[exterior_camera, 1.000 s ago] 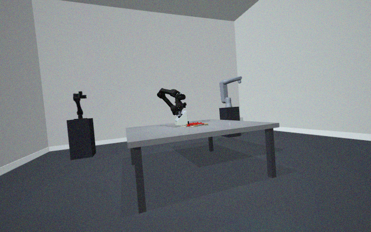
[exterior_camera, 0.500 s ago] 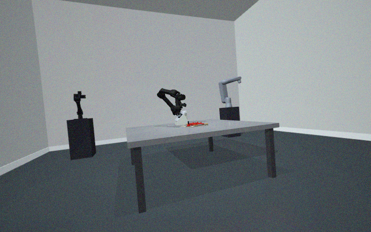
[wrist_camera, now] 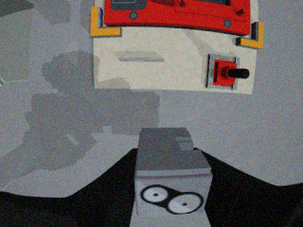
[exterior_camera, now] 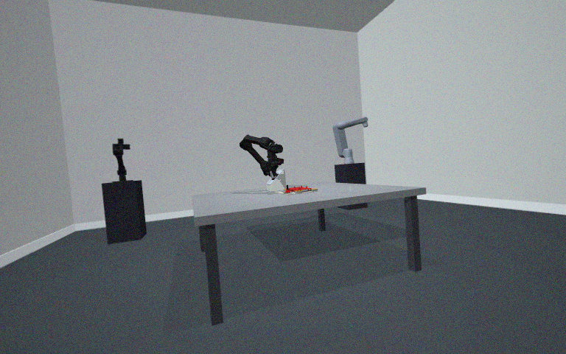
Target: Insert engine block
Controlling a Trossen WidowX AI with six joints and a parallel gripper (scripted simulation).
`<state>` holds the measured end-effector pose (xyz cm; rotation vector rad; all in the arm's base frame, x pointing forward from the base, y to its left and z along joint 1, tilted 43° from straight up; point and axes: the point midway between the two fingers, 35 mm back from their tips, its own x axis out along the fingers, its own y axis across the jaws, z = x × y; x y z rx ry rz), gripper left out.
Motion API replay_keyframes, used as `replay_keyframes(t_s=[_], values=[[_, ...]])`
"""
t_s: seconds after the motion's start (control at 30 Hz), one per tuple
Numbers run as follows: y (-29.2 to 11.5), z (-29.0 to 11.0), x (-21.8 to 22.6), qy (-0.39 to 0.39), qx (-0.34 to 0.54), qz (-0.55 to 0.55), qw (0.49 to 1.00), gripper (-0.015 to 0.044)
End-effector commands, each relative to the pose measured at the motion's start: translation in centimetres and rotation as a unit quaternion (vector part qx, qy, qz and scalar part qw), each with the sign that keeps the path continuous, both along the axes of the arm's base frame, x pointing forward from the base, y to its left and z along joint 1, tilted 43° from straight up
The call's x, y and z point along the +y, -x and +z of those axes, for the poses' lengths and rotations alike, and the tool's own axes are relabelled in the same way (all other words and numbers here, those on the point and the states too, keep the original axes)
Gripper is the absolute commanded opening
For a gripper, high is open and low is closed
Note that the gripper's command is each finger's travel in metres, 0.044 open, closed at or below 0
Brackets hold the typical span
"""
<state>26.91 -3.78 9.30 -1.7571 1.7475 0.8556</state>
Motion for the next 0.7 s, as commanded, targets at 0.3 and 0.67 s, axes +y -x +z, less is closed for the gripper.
replay_keyframes(t_s=[0.3, 0.67], values=[[-0.05, -0.13, -0.21, -0.003, 0.145, 0.161, 0.976, 0.0], [-0.04, -0.28, -0.35, -0.008, 0.267, 0.295, 0.917, 0.0]])
